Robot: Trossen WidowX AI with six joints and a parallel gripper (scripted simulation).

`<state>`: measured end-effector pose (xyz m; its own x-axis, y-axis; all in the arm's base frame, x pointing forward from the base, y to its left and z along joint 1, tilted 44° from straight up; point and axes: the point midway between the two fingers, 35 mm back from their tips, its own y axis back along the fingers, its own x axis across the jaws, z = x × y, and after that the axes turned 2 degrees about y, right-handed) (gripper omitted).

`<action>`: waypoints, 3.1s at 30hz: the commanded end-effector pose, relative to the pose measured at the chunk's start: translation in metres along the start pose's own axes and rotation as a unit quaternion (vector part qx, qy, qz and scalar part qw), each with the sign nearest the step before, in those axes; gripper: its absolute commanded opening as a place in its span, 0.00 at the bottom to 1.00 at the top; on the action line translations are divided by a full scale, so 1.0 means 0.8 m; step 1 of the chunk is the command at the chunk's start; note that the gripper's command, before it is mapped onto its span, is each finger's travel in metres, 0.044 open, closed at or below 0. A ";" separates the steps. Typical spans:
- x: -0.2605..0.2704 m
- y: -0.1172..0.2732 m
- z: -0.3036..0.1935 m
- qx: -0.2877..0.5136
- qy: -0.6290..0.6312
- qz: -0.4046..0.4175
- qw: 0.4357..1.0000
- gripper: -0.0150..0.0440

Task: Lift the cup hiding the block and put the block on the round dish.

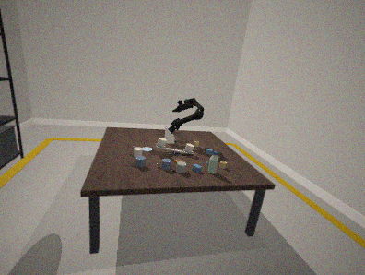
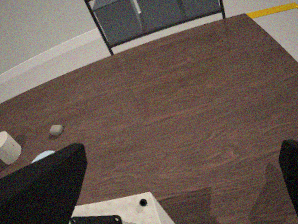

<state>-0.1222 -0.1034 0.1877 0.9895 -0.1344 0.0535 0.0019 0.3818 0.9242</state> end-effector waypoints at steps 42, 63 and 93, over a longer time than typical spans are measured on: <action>0.313 -0.102 -0.011 0.077 0.408 0.469 0.779 1.00; 0.391 -0.079 -0.133 0.180 0.513 0.584 0.602 1.00; 0.468 -0.020 -0.238 0.103 0.787 0.578 0.191 1.00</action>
<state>0.2690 0.0050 0.1182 -0.8209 0.4951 0.2846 -0.2298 -0.7426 0.6291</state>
